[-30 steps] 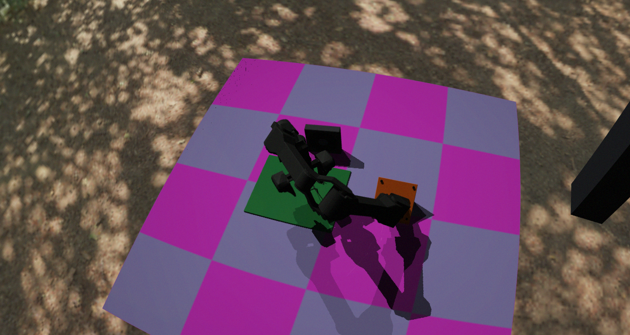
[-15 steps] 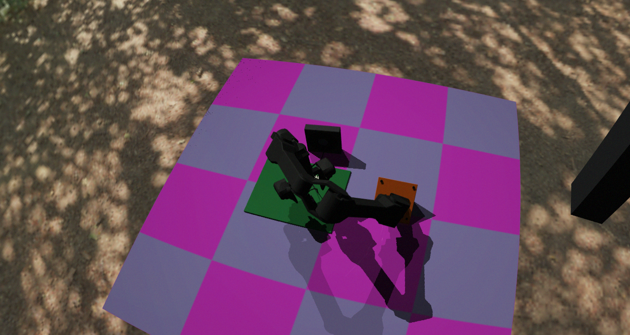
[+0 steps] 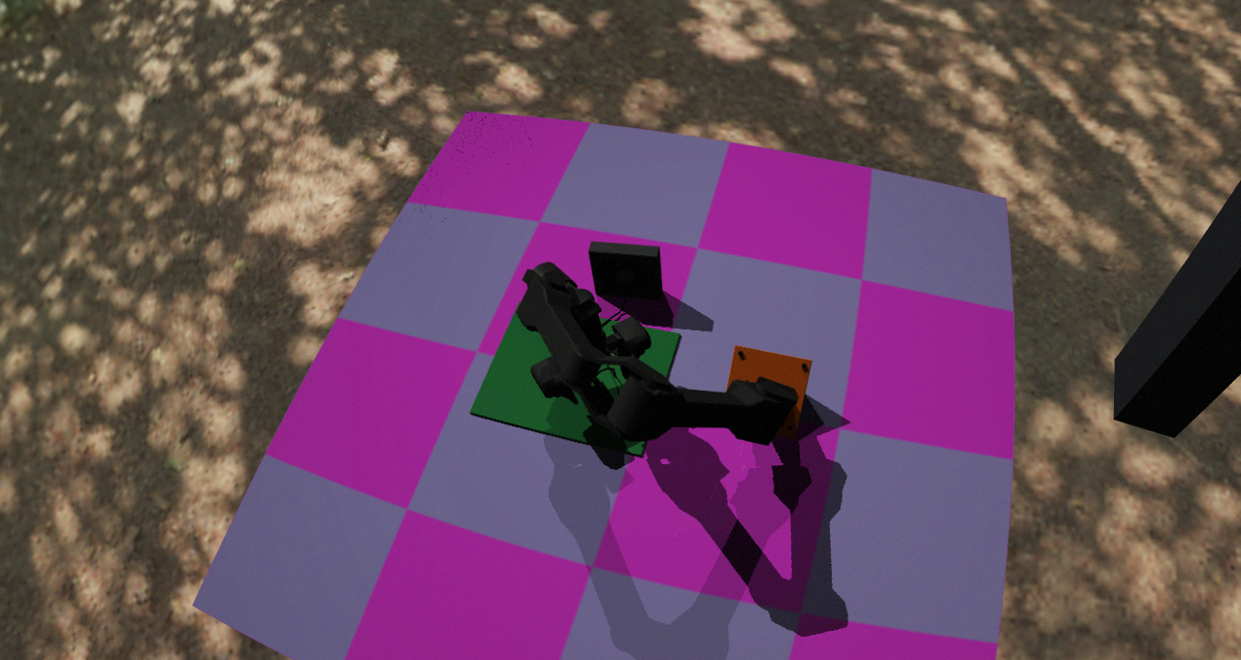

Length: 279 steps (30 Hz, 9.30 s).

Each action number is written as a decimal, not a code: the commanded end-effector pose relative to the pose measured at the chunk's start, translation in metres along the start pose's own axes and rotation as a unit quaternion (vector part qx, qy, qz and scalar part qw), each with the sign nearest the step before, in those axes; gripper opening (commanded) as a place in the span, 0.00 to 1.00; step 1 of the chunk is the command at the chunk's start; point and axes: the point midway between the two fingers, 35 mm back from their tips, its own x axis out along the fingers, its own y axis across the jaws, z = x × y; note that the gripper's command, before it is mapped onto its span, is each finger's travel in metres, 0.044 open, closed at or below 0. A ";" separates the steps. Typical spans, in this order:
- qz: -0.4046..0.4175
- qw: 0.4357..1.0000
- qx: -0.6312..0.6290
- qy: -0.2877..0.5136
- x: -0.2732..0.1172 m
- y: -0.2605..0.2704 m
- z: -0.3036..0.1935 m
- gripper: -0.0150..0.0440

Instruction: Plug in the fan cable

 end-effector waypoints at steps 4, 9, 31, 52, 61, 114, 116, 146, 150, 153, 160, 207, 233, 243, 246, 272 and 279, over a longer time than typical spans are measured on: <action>0.000 1.000 0.000 0.001 0.004 0.000 0.000 0.96; 0.000 1.000 0.000 0.001 0.004 0.000 0.000 0.73; 0.000 1.000 0.000 0.001 0.004 0.000 0.000 0.45; -0.001 1.000 0.000 -0.004 -0.035 0.000 -0.004 0.25; 0.000 1.000 -0.001 -0.005 -0.063 0.000 -0.010 0.25; -0.178 0.958 0.002 -0.225 -0.035 -0.019 -0.034 0.25; -0.186 0.953 0.001 -0.238 -0.034 -0.020 -0.034 0.25; -0.218 0.860 -0.005 -0.461 -0.027 -0.019 -0.034 0.25; -0.208 0.846 -0.006 -0.491 -0.027 -0.018 -0.035 0.25; -0.199 0.835 -0.006 -0.513 -0.028 -0.016 -0.036 0.25; -0.171 0.809 -0.006 -0.563 -0.030 -0.012 -0.038 0.25; -0.015 0.719 0.005 -0.695 -0.046 -0.001 -0.057 0.25; -0.013 0.719 0.008 -0.695 -0.029 0.003 -0.058 0.25; -0.013 0.719 0.008 -0.695 -0.020 0.005 -0.058 0.25; -0.013 0.719 0.008 -0.694 -0.017 0.005 -0.058 0.25; -0.013 0.720 0.008 -0.694 0.006 0.005 -0.054 0.25; -0.013 0.720 0.008 -0.694 0.012 0.004 -0.053 0.25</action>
